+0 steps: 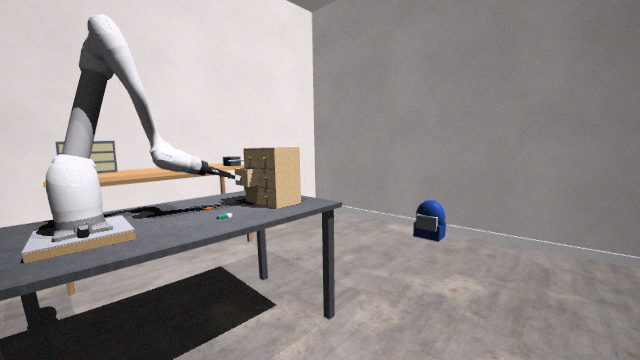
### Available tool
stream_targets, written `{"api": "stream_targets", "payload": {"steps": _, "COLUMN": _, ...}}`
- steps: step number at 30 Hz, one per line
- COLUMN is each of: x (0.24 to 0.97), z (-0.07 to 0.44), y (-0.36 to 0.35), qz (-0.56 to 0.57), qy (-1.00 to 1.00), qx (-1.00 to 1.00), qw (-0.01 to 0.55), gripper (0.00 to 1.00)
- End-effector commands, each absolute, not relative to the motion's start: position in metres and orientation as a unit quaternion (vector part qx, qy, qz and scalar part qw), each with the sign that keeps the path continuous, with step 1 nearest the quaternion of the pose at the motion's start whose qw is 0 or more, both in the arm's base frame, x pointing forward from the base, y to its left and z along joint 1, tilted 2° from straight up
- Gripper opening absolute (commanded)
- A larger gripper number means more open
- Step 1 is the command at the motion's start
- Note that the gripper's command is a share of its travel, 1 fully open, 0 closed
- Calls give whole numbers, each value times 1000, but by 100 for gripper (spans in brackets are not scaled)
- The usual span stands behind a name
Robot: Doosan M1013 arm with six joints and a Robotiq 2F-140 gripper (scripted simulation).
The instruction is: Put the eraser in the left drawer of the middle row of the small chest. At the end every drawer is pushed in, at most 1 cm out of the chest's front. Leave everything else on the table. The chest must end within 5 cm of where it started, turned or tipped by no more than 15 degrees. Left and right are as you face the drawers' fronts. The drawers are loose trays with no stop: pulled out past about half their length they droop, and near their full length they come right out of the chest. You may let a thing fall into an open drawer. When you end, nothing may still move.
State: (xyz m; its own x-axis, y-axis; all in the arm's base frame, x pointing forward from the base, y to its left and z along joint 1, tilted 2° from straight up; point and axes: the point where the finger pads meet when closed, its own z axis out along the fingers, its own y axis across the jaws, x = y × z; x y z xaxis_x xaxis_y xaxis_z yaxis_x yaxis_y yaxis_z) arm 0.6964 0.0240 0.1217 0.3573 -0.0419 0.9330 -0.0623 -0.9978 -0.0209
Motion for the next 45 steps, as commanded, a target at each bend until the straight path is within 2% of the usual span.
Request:
{"api": "stream_targets", "payload": {"steps": 1, "x": 679, "z": 122, "y": 25, "qz": 566, "qy": -32, "qx": 824, "qw": 9, "gripper": 20}}
{"api": "stream_targets", "payload": {"steps": 28, "x": 611, "z": 143, "y": 29, "qz": 566, "qy": -32, "qx": 824, "qw": 9, "gripper": 20}}
{"api": "stream_targets", "payload": {"steps": 45, "x": 609, "z": 144, "y": 29, "qz": 563, "qy": -32, "qx": 826, "qw": 9, "gripper": 20}}
